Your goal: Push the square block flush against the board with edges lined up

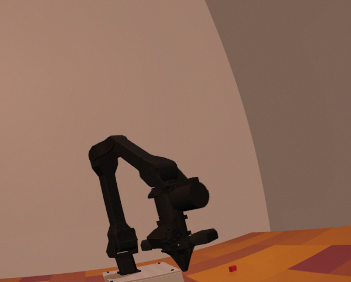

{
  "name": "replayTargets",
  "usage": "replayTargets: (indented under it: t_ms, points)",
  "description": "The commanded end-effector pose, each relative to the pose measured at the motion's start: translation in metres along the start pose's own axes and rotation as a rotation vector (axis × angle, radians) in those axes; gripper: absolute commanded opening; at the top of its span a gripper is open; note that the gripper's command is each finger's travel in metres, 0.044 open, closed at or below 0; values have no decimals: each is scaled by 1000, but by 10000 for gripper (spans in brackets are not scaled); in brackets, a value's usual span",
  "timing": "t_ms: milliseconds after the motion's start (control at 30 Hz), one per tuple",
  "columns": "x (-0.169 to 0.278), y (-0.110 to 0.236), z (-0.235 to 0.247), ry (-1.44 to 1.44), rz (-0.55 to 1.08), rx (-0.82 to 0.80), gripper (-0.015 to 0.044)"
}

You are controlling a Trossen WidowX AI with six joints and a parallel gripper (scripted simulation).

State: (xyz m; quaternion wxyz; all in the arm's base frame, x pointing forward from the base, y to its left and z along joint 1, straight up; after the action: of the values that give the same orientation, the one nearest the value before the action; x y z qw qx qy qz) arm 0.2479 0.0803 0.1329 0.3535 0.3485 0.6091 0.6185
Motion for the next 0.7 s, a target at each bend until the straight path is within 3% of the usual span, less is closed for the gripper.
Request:
replayTargets:
  t_ms: [0, 167, 333, 667]
  points:
    - [7, 1, 8, -101, -2, -9, 0]
    - [7, -2, 9, -107, -2, -9, 0]
    - [7, -54, 8, -107, -2, -8, 0]
    - [2, -54, 9, -107, -2, -8, 0]
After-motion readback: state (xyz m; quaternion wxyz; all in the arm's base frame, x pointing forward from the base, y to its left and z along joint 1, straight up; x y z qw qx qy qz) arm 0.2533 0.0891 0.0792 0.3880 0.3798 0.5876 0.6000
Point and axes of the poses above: the point midway between the two fingers, 35 mm back from their tips, its own y axis back along the fingers, its own z axis across the jaws, x = y × z, the point moved 8 cm from there along y, back along the fingers, and after that the axes turned 2 degrees about -y, right-handed, at the moved point
